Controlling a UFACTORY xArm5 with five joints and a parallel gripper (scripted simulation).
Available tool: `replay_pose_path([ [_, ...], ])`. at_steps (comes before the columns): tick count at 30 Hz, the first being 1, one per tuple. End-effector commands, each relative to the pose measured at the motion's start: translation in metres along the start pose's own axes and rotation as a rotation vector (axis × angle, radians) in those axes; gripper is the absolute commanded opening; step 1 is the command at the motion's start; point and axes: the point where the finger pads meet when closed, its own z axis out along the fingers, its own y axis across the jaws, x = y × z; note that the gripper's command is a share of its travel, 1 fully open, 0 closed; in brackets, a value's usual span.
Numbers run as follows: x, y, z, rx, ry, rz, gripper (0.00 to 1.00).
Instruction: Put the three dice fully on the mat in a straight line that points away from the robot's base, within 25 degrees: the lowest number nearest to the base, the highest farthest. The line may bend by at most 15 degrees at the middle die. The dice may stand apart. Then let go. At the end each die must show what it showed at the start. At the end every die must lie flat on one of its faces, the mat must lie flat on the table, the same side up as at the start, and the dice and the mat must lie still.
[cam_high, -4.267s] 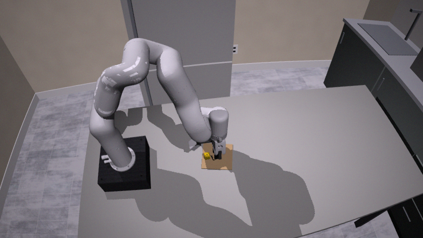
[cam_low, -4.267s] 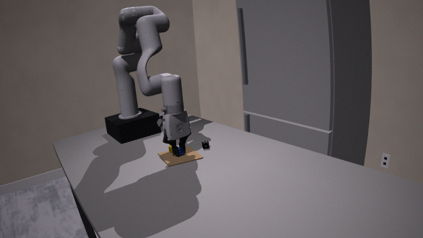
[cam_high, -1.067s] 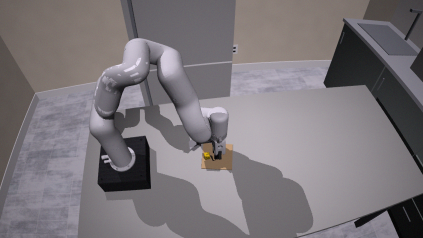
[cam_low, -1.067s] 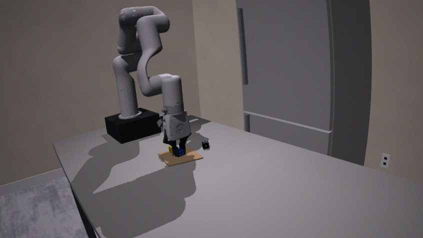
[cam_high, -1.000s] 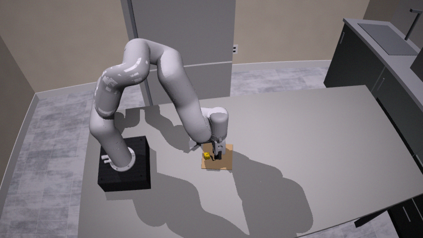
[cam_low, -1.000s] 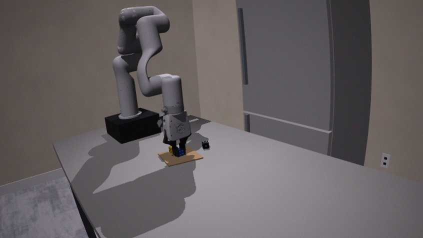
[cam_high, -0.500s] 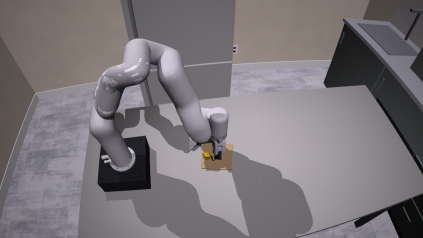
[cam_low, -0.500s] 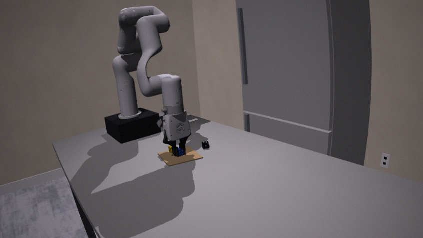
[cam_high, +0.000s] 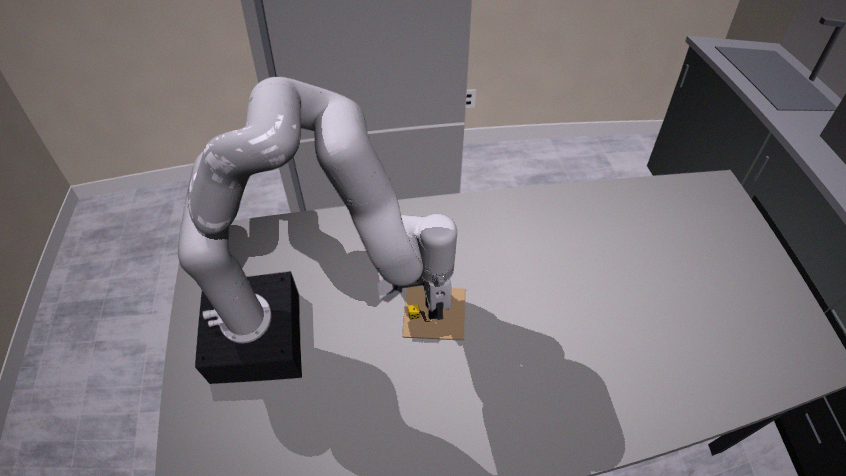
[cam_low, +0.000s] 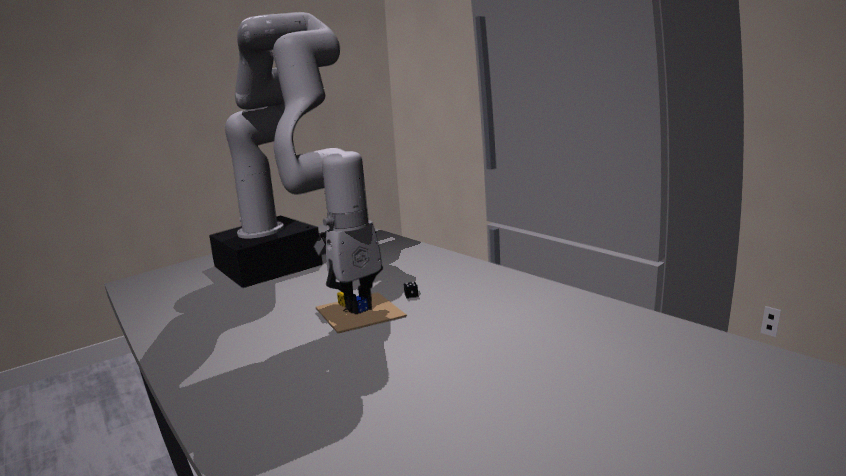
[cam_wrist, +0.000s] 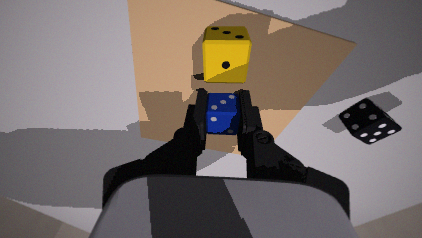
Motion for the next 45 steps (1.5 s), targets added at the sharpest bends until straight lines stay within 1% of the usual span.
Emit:
replay_pose_path([
  [1, -0.001, 0.000, -0.001, 0.000, -0.003, 0.000, 0.21],
  [12, -0.001, 0.000, -0.001, 0.000, -0.003, 0.000, 0.21],
  [13, -0.001, 0.000, -0.001, 0.000, -0.003, 0.000, 0.25],
  [15, -0.001, 0.000, -0.001, 0.000, -0.003, 0.000, 0.25],
  [16, -0.001, 0.000, -0.001, 0.000, -0.003, 0.000, 0.29],
  [18, -0.001, 0.000, -0.001, 0.000, -0.003, 0.000, 0.29],
  [19, -0.001, 0.000, -0.001, 0.000, -0.003, 0.000, 0.33],
  [21, -0.001, 0.000, -0.001, 0.000, -0.003, 0.000, 0.33],
  [22, -0.001, 0.000, -0.001, 0.000, -0.003, 0.000, 0.37],
  [24, -0.001, 0.000, -0.001, 0.000, -0.003, 0.000, 0.37],
  [25, -0.001, 0.000, -0.001, 0.000, -0.003, 0.000, 0.42],
  [38, -0.001, 0.000, -0.002, 0.000, -0.003, 0.000, 0.42],
  [45, -0.001, 0.001, -0.011, 0.000, -0.003, 0.000, 0.42],
])
